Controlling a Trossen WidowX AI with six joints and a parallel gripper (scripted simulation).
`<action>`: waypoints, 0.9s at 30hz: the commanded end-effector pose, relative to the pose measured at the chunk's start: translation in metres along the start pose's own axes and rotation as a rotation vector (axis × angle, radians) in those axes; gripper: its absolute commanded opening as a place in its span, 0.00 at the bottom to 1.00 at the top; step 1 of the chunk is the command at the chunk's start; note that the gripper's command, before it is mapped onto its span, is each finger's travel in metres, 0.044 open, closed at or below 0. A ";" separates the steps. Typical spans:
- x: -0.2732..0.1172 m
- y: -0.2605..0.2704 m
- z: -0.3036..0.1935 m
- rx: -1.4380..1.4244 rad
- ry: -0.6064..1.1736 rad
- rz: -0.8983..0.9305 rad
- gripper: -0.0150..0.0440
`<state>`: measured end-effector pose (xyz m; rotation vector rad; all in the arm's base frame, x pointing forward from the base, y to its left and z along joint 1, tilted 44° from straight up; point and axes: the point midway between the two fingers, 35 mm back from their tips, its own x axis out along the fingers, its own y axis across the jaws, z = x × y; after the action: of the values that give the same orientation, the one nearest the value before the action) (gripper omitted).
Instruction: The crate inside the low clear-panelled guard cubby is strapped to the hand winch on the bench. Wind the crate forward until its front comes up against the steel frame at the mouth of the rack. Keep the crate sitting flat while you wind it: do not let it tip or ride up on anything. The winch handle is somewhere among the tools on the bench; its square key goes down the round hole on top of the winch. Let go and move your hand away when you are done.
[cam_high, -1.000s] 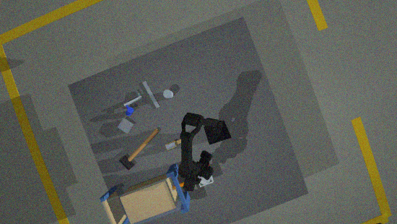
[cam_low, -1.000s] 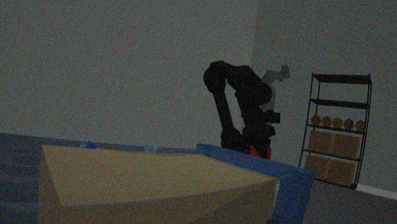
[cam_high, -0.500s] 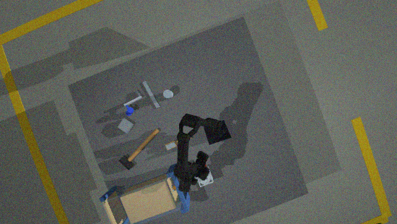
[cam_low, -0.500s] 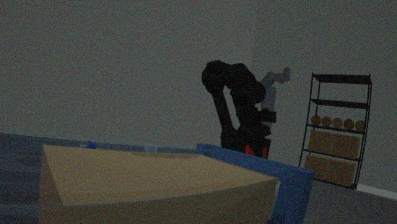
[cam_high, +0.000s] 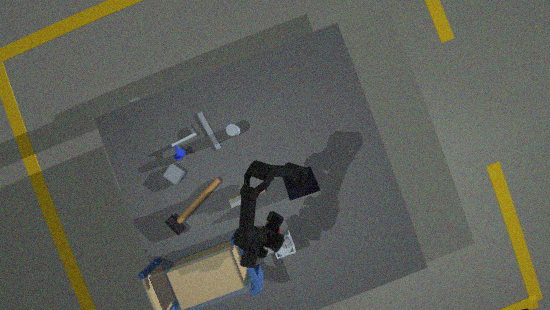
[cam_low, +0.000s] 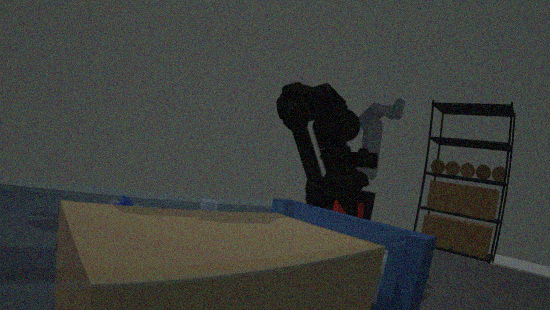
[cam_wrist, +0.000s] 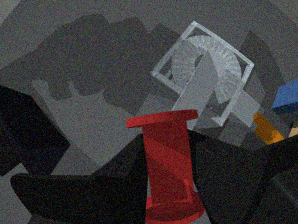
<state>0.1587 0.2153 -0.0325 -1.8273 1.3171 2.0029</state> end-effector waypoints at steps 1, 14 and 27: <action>-0.002 -0.016 -0.011 0.010 0.022 -0.029 0.25; -0.006 -0.035 -0.017 0.011 0.023 -0.031 0.25; -0.008 -0.056 -0.020 0.011 0.023 -0.032 0.25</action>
<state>0.1966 0.2321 -0.0424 -1.8413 1.3270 1.9881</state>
